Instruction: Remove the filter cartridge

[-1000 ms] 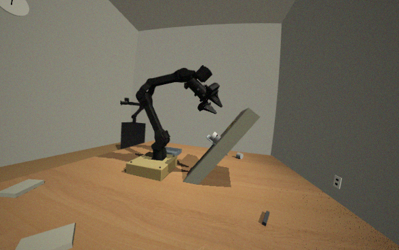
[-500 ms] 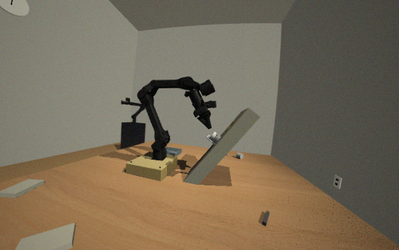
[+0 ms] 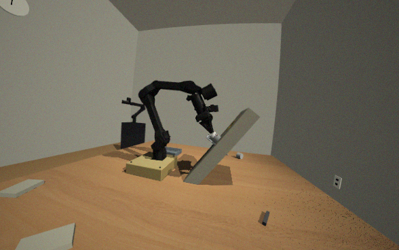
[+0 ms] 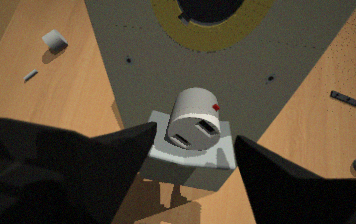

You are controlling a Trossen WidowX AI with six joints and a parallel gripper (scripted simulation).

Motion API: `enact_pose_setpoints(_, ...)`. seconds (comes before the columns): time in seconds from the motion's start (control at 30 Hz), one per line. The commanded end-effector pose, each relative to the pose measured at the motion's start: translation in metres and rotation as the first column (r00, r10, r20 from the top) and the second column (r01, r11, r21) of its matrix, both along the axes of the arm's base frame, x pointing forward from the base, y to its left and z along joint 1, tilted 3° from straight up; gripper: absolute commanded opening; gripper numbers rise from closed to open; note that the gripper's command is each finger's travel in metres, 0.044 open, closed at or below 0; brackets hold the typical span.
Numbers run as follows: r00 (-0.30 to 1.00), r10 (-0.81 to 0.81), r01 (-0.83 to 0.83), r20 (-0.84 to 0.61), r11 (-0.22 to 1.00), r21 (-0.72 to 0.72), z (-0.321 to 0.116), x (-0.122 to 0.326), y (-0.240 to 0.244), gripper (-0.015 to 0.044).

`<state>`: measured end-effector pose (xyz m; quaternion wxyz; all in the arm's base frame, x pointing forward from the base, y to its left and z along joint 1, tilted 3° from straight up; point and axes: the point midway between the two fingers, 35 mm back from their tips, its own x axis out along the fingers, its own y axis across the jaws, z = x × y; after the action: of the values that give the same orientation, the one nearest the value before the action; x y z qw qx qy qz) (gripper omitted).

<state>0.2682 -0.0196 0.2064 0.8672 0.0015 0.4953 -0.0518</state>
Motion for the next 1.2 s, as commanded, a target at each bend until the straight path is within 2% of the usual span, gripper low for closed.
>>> enact_pose_setpoints(0.0, 1.0, 0.002, -0.002, -0.006, 1.0, 0.005, -0.007, 0.003, 0.0, 0.0305)
enact_pose_setpoints(0.47, 1.0, 0.002, -0.002, -0.005, 1.0, 0.004, -0.023, 0.011, -0.001, 0.0305)
enact_pose_setpoints(0.53, 1.0, -0.002, 0.002, -0.002, 1.0, 0.001, -0.02, 0.01, -0.002, 0.0252)
enact_pose_setpoints(0.87, 1.0, -0.002, 0.002, -0.002, 1.0, 0.001, -0.02, 0.01, -0.002, 0.0186)
enact_pose_setpoints(1.1, 1.0, -0.002, 0.002, -0.001, 1.0, 0.002, -0.013, 0.015, -0.002, 0.0002)
enact_pose_setpoints(1.17, 1.0, -0.001, 0.001, -0.001, 1.0, 0.003, -0.007, 0.02, -0.002, 0.0)
